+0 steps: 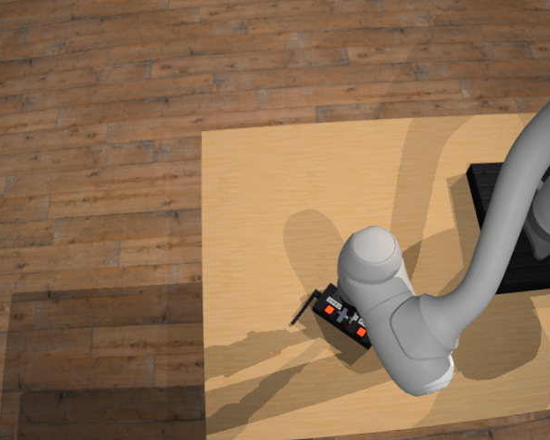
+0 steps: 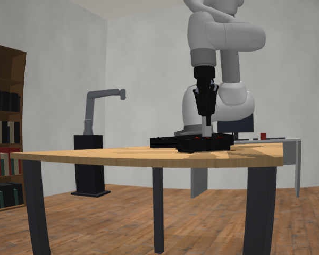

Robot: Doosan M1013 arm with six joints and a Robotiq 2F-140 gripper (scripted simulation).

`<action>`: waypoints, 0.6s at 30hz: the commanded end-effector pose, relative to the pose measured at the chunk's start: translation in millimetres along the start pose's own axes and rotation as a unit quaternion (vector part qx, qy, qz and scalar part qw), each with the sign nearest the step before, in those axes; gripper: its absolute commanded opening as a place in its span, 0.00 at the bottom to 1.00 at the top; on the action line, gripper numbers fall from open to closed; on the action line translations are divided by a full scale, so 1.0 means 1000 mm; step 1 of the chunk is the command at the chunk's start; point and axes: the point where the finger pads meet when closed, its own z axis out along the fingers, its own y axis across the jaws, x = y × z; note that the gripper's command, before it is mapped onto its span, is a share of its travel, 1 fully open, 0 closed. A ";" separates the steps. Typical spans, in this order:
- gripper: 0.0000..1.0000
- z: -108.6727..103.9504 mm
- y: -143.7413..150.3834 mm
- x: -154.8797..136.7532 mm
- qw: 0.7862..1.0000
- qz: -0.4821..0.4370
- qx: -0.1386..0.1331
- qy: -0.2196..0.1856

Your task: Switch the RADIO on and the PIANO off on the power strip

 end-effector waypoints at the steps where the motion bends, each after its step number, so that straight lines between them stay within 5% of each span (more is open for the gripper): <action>1: 0.00 0.005 0.002 0.001 1.000 0.001 0.000 -0.001; 18: 0.00 0.008 0.002 0.001 1.000 0.001 0.000 -0.001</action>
